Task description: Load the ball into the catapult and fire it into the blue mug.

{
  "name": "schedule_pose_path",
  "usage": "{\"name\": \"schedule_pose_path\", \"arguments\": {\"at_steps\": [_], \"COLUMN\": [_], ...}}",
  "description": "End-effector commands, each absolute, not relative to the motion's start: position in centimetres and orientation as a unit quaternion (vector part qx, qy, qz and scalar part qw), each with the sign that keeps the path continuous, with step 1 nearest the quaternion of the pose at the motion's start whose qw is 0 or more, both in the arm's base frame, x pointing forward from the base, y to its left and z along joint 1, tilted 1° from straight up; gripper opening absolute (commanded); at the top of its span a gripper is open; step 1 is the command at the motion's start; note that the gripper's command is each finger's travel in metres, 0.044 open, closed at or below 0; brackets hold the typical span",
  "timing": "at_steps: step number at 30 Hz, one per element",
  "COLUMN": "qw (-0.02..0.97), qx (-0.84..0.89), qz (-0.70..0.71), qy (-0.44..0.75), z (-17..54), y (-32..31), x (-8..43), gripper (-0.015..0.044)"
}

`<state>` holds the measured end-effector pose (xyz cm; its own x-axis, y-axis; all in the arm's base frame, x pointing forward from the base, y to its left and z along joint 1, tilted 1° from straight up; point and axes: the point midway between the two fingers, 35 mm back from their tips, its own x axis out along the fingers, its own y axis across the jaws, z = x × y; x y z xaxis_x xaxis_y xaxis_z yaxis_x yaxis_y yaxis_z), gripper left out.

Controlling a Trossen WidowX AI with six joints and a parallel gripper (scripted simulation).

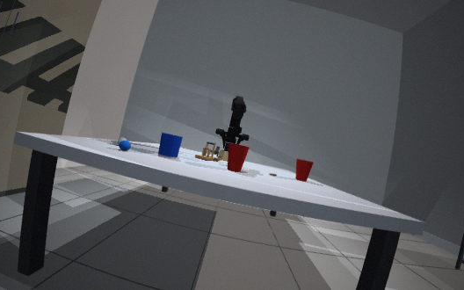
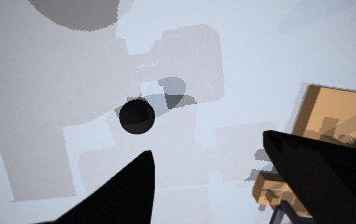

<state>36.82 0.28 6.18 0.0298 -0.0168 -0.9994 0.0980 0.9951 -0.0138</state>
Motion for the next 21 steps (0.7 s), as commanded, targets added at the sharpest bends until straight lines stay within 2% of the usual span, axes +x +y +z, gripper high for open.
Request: {"name": "schedule_pose_path", "arguments": {"at_steps": [1,21], "qw": [0.717,0.717], "qx": [0.018,0.017], "qz": [-0.023,-0.020], "qy": [0.697,0.697], "z": [4.0,0.7], "y": [4.5,5.3], "x": [37.2,37.6], "gripper": [0.0300,0.0300]}}
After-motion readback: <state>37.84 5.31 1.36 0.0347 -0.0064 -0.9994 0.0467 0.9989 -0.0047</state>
